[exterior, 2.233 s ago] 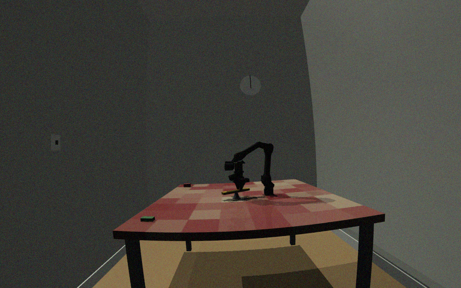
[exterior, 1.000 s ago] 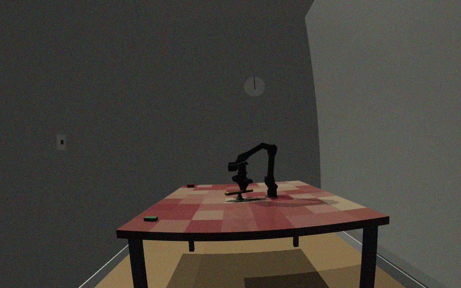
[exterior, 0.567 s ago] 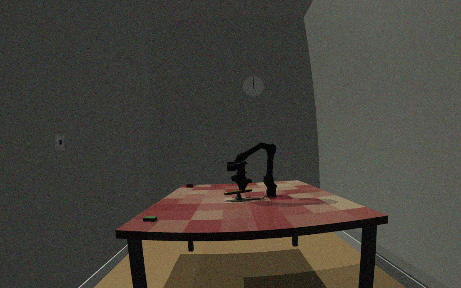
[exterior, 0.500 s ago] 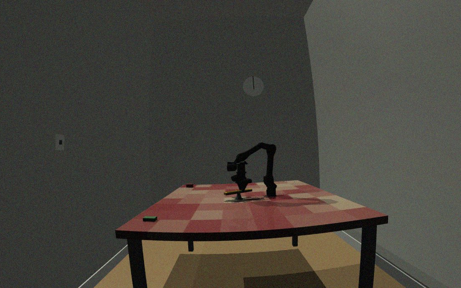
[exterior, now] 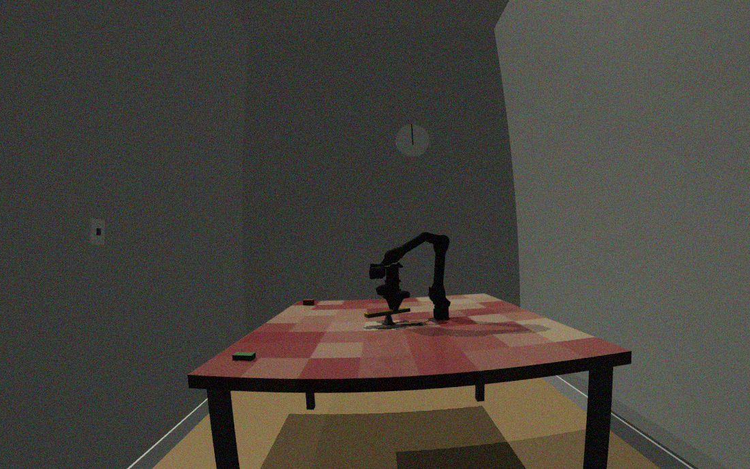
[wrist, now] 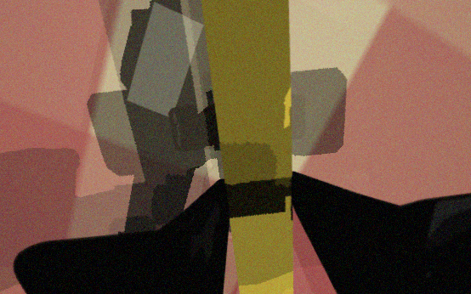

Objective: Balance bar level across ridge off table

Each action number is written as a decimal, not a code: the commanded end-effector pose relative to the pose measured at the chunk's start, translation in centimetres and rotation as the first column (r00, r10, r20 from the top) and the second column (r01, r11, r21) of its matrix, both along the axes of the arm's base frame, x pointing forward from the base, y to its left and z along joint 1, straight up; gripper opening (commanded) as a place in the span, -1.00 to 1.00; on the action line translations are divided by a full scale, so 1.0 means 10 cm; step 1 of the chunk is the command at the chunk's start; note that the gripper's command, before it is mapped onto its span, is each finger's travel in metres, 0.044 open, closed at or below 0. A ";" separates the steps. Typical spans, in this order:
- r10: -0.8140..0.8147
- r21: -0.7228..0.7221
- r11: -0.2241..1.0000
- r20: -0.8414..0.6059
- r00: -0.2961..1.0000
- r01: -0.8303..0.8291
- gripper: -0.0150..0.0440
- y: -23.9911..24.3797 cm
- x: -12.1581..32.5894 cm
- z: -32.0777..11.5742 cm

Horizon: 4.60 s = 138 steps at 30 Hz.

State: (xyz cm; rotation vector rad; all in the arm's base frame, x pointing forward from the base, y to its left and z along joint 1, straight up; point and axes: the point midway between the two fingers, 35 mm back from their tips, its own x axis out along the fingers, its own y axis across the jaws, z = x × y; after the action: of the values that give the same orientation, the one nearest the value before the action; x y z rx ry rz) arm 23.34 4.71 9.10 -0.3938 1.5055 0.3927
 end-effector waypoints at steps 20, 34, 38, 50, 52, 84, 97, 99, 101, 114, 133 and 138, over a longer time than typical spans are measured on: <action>0.004 -0.002 1.000 -0.004 1.000 -0.004 -0.49 0.00 -0.01 0.01; 0.004 -0.002 1.000 -0.004 1.000 -0.004 -0.49 0.00 -0.01 0.01; 0.004 -0.002 1.000 -0.004 1.000 -0.004 -0.49 0.00 -0.01 0.01; 0.004 -0.002 1.000 -0.004 1.000 -0.004 -0.49 0.00 -0.01 0.02; 0.004 -0.002 1.000 -0.004 1.000 -0.004 -0.49 0.00 -0.01 0.02; 0.004 -0.002 1.000 -0.004 1.000 -0.004 -0.49 0.00 -0.01 0.02; 0.000 -0.001 1.000 -0.007 1.000 0.000 -0.49 0.00 -0.02 0.00; 0.000 -0.001 1.000 -0.007 1.000 0.000 -0.49 0.00 -0.02 0.00; 0.000 -0.001 1.000 -0.007 1.000 0.000 -0.49 0.00 -0.02 0.00; 0.000 -0.001 1.000 -0.007 1.000 0.000 -0.49 0.00 -0.02 0.00; 0.000 -0.001 1.000 -0.007 1.000 0.000 0.07 0.00 -0.02 0.00; 0.000 -0.001 1.000 -0.007 1.000 0.000 0.08 0.00 -0.02 0.00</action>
State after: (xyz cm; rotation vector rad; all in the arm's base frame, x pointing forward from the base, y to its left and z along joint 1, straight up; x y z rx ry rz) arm 23.18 4.68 9.14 -0.3939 1.5124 0.3934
